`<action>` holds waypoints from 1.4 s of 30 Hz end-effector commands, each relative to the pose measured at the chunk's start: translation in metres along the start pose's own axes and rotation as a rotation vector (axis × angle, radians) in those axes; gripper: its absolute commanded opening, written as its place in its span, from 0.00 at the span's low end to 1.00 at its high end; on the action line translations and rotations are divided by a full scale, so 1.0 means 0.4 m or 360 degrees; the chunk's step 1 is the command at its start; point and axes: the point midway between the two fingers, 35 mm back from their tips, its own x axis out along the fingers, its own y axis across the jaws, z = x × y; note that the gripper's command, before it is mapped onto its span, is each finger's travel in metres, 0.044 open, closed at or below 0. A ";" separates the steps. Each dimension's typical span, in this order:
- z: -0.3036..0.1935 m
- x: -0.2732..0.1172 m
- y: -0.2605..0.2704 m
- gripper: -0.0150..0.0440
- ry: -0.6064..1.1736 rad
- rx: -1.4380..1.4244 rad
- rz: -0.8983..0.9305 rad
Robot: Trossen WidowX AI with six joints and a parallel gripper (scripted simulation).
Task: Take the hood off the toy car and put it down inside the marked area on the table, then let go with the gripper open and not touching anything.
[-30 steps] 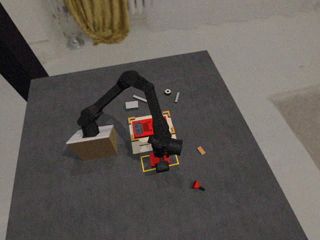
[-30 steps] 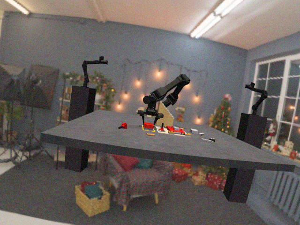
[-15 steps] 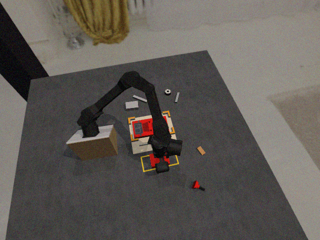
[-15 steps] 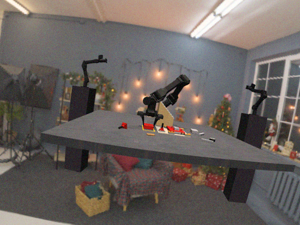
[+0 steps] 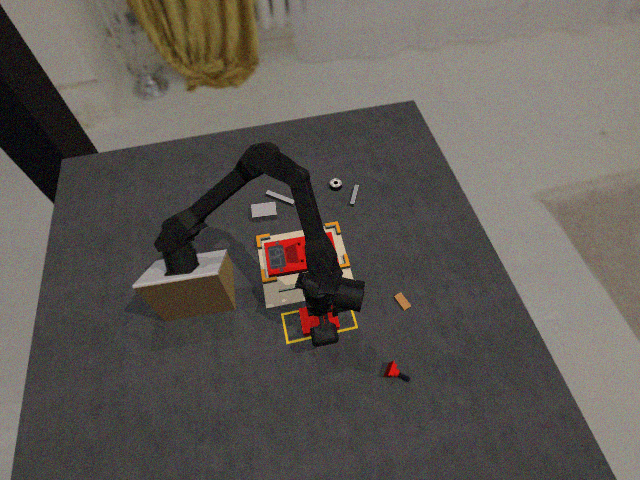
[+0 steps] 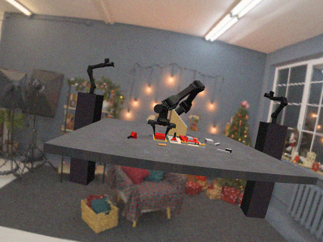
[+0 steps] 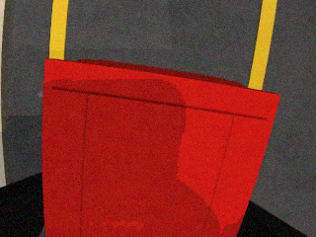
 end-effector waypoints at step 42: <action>0.000 -0.182 -0.003 1.00 -0.0002 0.0000 -0.0002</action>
